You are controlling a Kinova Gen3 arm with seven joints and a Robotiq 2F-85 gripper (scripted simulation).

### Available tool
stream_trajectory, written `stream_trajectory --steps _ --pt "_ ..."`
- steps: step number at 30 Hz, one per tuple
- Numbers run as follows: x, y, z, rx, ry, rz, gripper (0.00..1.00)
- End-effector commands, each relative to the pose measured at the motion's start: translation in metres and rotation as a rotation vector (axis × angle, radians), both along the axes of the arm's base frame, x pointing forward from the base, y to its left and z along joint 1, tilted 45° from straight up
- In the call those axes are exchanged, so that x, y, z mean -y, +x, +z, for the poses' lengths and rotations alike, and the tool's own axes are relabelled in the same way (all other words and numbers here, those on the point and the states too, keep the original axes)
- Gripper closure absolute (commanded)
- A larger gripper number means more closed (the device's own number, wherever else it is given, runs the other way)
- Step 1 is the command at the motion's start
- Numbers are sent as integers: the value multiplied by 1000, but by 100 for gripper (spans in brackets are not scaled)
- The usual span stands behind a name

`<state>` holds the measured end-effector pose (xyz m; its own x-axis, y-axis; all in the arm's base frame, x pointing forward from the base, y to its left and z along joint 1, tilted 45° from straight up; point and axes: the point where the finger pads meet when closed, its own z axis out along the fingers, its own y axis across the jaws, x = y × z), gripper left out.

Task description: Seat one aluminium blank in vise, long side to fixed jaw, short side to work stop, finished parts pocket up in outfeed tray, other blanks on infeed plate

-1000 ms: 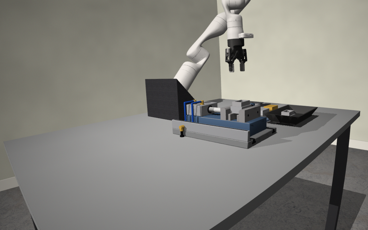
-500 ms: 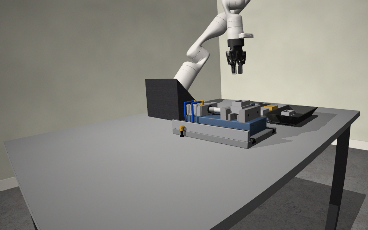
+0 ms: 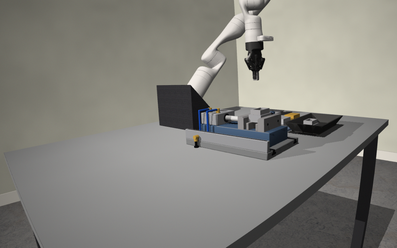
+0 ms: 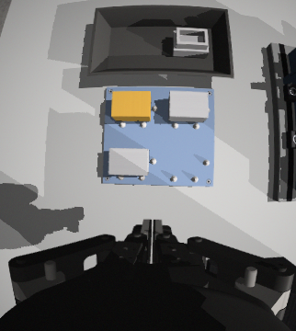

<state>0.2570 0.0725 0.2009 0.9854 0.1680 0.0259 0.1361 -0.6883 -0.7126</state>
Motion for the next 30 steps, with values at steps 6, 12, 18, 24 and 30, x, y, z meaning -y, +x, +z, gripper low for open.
stream_trajectory --steps 6,12,18,24,30 --pt "0 0 0 1 0 -1 100" --pt "-1 0 -1 1 0 -1 100" --pt "-4 0 -4 1 0 -1 100" --pt "-10 -1 -11 1 0 -1 100" --pt "-16 -2 -16 1 0 -1 100"
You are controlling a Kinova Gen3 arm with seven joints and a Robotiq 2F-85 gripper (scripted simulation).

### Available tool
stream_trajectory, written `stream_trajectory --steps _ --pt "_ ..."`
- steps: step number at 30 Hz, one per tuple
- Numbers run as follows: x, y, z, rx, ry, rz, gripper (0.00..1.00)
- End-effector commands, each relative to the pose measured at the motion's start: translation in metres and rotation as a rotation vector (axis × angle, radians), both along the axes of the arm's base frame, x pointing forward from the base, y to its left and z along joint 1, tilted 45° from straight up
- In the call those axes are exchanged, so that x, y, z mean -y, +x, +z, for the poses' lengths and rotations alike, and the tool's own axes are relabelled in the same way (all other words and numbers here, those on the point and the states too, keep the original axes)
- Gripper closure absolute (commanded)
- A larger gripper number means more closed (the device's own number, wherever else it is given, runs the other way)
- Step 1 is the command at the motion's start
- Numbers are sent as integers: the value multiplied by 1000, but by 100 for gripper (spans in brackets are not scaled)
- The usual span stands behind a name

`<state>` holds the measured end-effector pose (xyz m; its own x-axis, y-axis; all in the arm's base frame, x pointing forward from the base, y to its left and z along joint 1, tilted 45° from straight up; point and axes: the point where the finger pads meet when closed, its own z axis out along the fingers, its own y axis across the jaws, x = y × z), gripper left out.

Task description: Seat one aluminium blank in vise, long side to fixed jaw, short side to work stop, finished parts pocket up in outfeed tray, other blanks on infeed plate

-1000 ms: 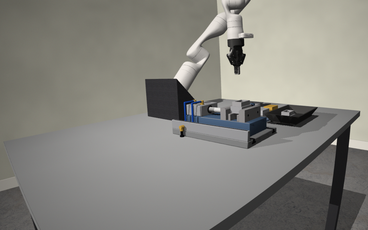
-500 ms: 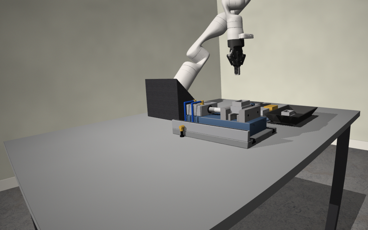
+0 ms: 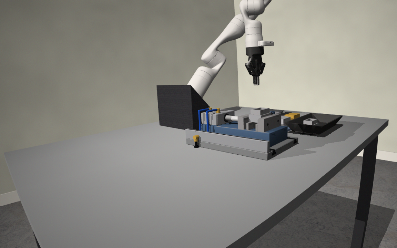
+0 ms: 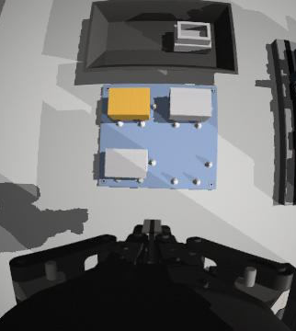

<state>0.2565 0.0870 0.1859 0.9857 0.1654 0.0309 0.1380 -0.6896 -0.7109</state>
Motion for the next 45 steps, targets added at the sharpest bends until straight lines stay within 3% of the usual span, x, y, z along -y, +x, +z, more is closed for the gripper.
stream_trajectory --steps 1,25,45 --pt "-2 -1 -3 -4 1 2 100" --pt "-31 -5 -32 -4 1 2 100" --pt "-34 -5 -35 -4 1 2 100"
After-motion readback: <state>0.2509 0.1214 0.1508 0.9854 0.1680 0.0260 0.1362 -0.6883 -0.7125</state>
